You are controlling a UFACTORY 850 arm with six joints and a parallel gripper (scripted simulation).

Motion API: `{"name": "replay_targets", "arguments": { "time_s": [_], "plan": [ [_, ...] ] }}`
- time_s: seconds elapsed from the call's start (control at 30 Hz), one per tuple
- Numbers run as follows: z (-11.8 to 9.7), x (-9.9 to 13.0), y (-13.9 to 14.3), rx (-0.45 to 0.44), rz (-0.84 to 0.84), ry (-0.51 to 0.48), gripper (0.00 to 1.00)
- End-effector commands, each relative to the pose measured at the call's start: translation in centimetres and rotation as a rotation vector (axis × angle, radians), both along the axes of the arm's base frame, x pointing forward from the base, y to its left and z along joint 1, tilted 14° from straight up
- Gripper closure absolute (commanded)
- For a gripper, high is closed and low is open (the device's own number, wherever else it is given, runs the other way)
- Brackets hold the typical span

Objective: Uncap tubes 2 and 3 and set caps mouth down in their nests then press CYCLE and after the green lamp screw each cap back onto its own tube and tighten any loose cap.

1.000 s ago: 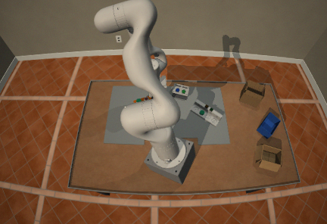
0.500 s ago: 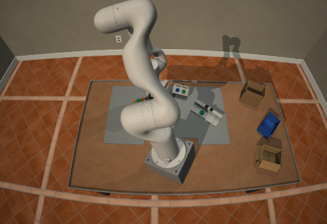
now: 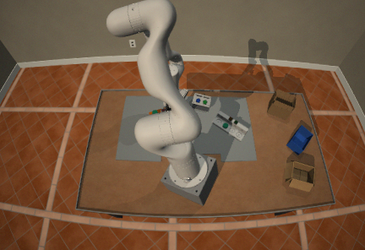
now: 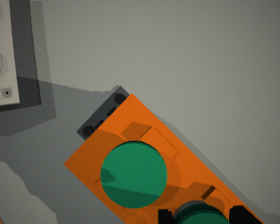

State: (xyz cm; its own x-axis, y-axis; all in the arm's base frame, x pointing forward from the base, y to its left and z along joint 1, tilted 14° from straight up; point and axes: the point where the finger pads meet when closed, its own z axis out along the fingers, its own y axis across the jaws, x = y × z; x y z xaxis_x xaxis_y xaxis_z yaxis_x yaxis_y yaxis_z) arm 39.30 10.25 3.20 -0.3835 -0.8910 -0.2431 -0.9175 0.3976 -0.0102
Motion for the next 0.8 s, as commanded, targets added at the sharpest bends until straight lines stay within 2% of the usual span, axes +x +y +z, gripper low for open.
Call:
{"name": "replay_targets", "arguments": {
  "time_s": [0.0, 0.3, 0.37, 0.77],
  "plan": [
    [0.06, 0.08, 0.03, -0.002, 0.049, -0.007, 1.0],
    [0.09, 0.08, 0.02, -0.049, 0.486, -0.107, 1.0],
    [0.09, 0.08, 0.02, -0.049, 0.486, -0.107, 1.0],
    [0.13, 0.08, 0.01, -0.112, 1.067, -0.239, 1.0]
  ]
}}
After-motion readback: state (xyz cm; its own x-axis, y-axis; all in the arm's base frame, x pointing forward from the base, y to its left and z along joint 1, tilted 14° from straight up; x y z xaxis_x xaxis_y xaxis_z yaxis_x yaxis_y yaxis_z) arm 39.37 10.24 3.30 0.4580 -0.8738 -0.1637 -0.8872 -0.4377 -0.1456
